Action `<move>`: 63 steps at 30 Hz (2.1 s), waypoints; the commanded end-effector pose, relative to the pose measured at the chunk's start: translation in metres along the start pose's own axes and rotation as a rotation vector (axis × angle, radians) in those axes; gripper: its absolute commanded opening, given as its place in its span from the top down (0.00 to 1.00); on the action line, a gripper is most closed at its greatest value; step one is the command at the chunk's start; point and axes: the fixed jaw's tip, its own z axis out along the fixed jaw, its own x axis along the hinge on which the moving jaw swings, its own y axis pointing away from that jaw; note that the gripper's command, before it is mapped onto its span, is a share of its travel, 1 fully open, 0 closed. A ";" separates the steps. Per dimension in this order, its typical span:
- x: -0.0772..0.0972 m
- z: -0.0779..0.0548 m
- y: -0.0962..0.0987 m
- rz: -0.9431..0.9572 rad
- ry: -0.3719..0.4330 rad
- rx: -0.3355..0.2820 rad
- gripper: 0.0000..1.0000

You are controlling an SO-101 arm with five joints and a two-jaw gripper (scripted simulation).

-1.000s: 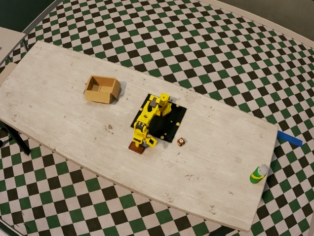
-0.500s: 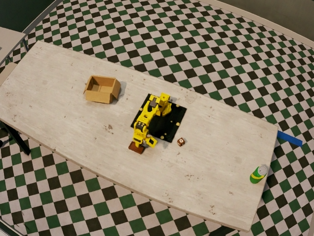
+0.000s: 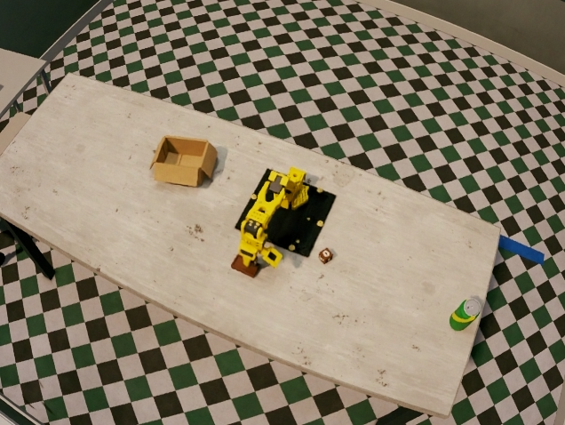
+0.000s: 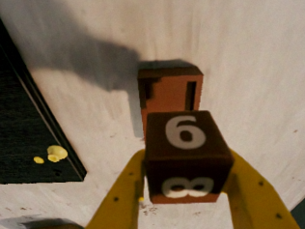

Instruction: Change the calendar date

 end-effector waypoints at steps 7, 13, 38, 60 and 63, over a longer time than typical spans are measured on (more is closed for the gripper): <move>0.001 0.009 0.005 0.007 -0.001 -0.035 1.00; 0.001 0.009 0.005 0.007 -0.001 -0.035 1.00; 0.086 0.009 0.034 0.405 -0.008 -0.040 1.00; 0.147 0.010 0.093 0.804 -0.017 -0.044 1.00; 0.147 0.011 0.093 0.804 -0.017 -0.044 1.00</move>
